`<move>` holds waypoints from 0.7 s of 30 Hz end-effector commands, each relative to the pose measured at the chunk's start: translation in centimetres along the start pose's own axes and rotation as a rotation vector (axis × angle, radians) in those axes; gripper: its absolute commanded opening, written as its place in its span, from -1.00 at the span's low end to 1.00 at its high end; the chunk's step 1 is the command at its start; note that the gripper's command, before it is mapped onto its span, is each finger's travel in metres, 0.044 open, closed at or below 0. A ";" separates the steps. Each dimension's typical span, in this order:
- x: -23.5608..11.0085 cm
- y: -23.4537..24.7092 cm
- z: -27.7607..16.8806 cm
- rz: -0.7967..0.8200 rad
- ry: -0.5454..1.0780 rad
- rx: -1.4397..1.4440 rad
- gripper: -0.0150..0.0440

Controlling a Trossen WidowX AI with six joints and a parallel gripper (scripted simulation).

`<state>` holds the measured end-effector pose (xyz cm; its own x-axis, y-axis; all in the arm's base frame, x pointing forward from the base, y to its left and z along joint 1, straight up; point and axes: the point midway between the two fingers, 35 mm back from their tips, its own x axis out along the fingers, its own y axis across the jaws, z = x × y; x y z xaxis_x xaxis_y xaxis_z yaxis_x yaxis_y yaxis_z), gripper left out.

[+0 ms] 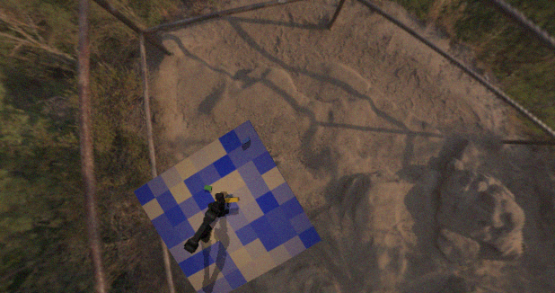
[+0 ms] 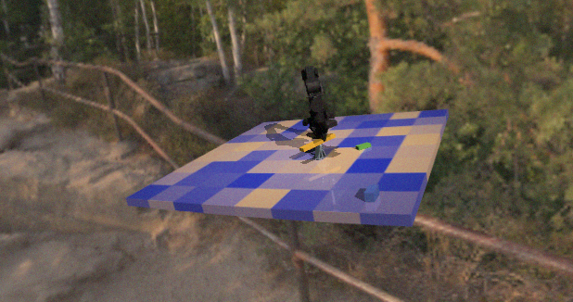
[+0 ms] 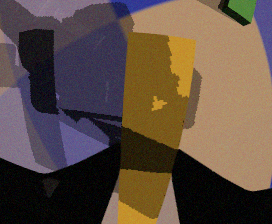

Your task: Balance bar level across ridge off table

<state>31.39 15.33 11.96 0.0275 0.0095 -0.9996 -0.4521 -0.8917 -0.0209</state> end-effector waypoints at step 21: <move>0.3 0.0 0.0 -0.003 -0.002 -0.003 -0.49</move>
<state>31.40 15.33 11.80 0.0281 0.0098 -0.9996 -0.4521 -0.8917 -0.0215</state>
